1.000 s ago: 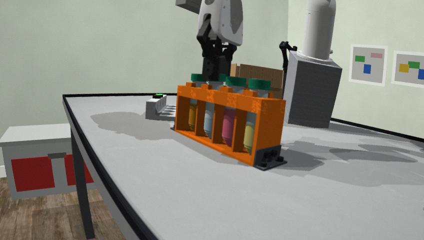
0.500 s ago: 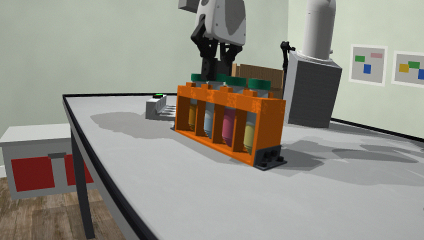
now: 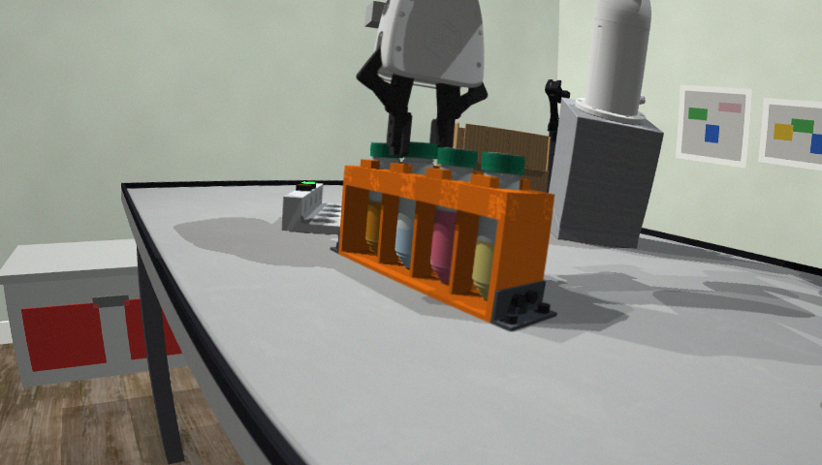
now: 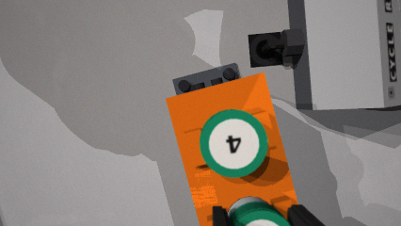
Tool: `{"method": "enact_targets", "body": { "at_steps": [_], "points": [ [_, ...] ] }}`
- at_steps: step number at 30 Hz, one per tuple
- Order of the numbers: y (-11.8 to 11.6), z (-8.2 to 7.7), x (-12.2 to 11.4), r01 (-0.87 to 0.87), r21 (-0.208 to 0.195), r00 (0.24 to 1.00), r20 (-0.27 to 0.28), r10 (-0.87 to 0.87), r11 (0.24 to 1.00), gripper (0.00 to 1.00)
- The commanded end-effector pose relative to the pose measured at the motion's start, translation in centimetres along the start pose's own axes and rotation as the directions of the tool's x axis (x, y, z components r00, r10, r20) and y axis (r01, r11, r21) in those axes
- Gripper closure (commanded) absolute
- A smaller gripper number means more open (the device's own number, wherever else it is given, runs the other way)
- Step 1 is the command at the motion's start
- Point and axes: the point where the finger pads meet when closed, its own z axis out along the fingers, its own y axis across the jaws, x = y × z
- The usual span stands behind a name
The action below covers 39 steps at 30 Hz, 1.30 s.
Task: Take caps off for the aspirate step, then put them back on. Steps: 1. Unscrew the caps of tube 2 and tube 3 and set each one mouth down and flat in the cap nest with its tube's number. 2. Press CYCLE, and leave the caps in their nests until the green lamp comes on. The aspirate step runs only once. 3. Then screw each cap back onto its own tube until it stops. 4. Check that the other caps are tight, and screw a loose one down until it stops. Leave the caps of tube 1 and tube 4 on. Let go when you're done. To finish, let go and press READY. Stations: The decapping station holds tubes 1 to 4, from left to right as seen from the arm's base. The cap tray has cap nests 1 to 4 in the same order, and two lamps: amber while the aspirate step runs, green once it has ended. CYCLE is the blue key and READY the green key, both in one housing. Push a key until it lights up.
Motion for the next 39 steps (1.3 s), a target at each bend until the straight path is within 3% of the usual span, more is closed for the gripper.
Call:
{"method": "enact_targets", "body": {
  "at_steps": [1, 6, 7, 19, 27, 34, 36, 39],
  "points": [
    [-0.21, -0.05, -0.05, -0.145, -0.004, 0.989, -0.021, 0.145, 0.989, 1.00],
    [-0.21, -0.05, -0.05, -0.145, -0.005, 0.989, -0.021, 0.145, 0.989, 1.00],
    [-0.21, -0.05, -0.05, -0.145, -0.005, 0.989, -0.021, 0.145, 0.989, 0.54],
    [-0.21, -0.05, -0.05, -0.145, -0.004, 0.989, -0.021, 0.145, 0.989, 0.54],
    [-0.22, -0.15, -0.06, 0.174, -0.011, 0.985, -0.019, -0.174, 0.985, 0.54],
    [-0.21, -0.15, -0.05, 0.439, -0.016, 0.898, -0.015, -0.439, 0.898, 0.54],
    [-0.21, -0.15, -0.05, 0.439, -0.016, 0.898, -0.015, -0.439, 0.898, 0.54],
    [-0.21, -0.15, -0.05, 0.543, -0.017, 0.839, -0.013, -0.544, 0.839, 0.54]
  ]
}}
